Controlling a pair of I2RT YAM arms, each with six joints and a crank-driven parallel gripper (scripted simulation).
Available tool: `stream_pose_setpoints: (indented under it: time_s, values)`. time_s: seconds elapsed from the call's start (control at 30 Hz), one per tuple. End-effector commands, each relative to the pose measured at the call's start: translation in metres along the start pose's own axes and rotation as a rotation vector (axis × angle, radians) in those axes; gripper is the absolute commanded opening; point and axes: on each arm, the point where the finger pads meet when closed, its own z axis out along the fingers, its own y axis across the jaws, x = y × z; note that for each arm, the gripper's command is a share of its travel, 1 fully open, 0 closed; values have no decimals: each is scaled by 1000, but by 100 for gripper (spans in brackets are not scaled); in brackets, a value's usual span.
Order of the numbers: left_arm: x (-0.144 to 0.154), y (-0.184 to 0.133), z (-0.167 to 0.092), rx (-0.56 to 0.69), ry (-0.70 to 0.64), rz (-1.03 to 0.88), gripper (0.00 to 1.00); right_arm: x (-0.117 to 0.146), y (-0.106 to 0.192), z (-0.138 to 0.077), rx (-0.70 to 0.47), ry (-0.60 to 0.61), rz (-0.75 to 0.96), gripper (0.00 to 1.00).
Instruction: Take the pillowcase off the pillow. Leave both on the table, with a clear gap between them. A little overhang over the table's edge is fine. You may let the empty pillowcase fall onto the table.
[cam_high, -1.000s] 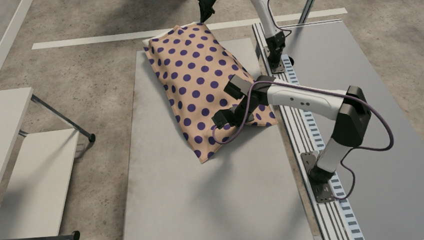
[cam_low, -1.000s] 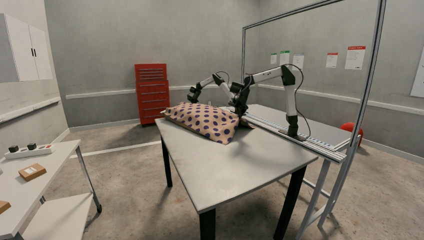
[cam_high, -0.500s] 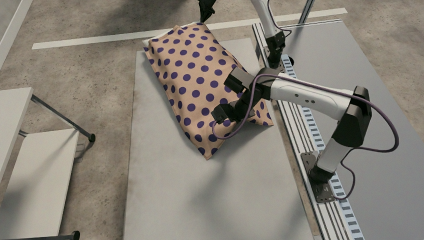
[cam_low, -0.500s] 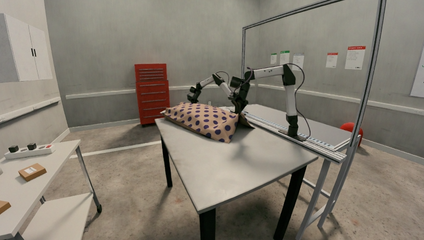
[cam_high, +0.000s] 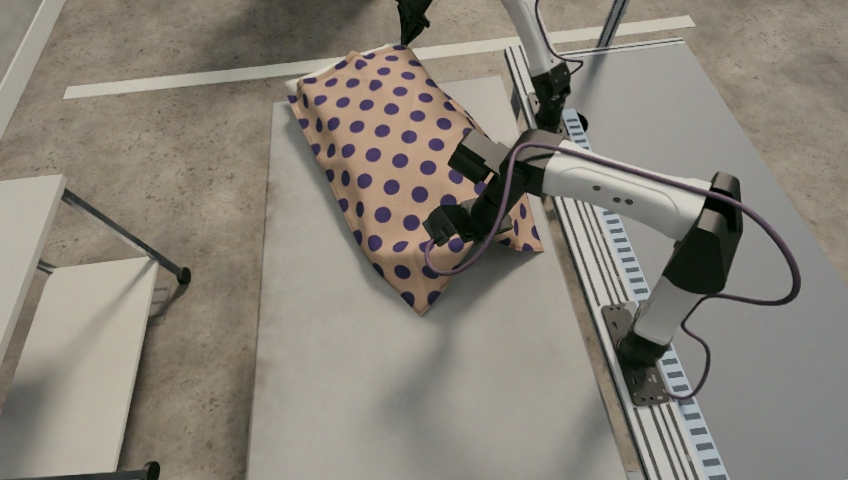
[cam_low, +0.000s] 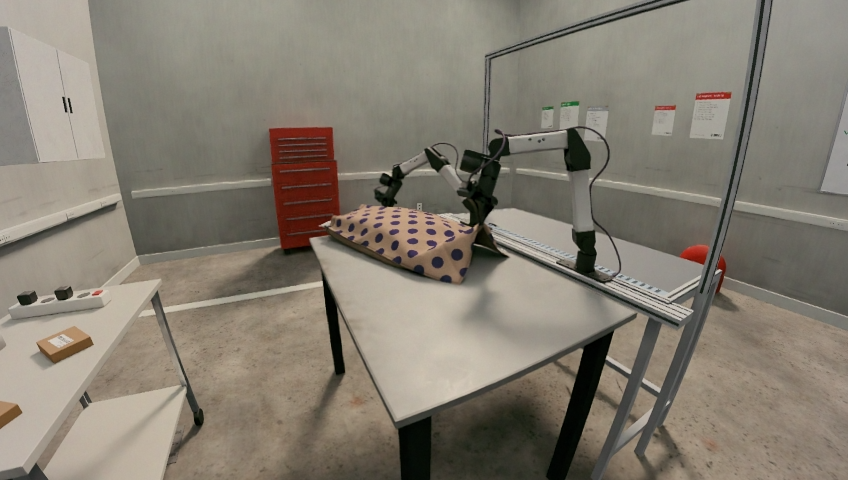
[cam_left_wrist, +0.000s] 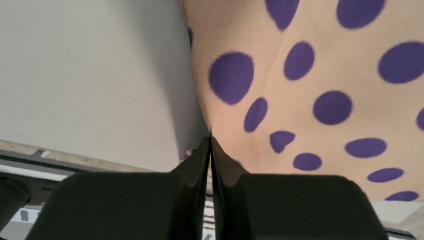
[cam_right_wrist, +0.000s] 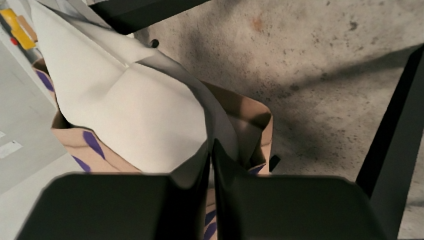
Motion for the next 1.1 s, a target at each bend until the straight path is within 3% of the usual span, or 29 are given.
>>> stream_pose_setpoints:
  time_s: [0.0, 0.67, 0.7, 1.07]
  values:
    - [-10, 4, -6, -10, -15, -4, 1, -3, 21, -11, -22, -39, -45, 1]
    - [-3, 14, 1, -45, 5, 8, 1, -3, 21, -11, -22, -39, -45, 1]
    - [-15, 3, -21, 32, -36, -6, 1, -3, 21, -11, -22, -39, -45, 1]
    - [-38, -30, -42, 225, -117, 53, 1, -3, 21, -11, -22, -39, -45, 1]
